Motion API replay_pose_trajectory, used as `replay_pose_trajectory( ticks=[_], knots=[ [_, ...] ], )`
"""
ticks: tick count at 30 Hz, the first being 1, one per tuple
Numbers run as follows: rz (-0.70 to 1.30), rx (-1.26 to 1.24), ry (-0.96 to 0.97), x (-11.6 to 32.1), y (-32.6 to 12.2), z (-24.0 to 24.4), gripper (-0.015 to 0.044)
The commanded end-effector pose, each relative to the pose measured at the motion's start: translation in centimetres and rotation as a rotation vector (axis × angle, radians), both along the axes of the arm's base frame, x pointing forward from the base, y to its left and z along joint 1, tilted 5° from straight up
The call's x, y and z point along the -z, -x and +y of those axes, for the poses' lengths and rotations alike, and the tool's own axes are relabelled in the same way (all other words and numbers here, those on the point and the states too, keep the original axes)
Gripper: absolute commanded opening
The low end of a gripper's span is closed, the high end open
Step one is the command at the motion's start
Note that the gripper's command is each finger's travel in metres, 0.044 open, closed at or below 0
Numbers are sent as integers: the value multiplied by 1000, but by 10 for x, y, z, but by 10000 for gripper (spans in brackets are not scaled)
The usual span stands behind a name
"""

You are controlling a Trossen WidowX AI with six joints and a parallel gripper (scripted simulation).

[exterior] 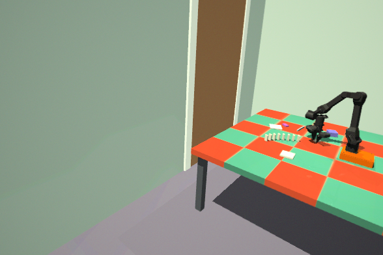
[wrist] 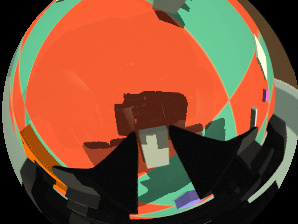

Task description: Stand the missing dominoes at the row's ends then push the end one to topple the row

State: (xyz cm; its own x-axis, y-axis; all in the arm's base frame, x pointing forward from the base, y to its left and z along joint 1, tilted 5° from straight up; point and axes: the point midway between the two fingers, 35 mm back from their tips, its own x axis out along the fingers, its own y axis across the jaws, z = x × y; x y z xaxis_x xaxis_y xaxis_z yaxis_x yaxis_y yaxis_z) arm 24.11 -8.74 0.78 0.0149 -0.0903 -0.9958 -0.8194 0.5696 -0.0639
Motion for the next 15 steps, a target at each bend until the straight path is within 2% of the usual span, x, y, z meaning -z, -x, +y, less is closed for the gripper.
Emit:
replay_pose_trajectory(
  ticks=[1, 9, 15],
  knots=[
    [0, -4, 2, 0, 0, 0, 107],
    [0, -4, 2, -2, 0, 0, 107],
    [-1, -4, 1, -65, -1, 5, 107]
  ],
)
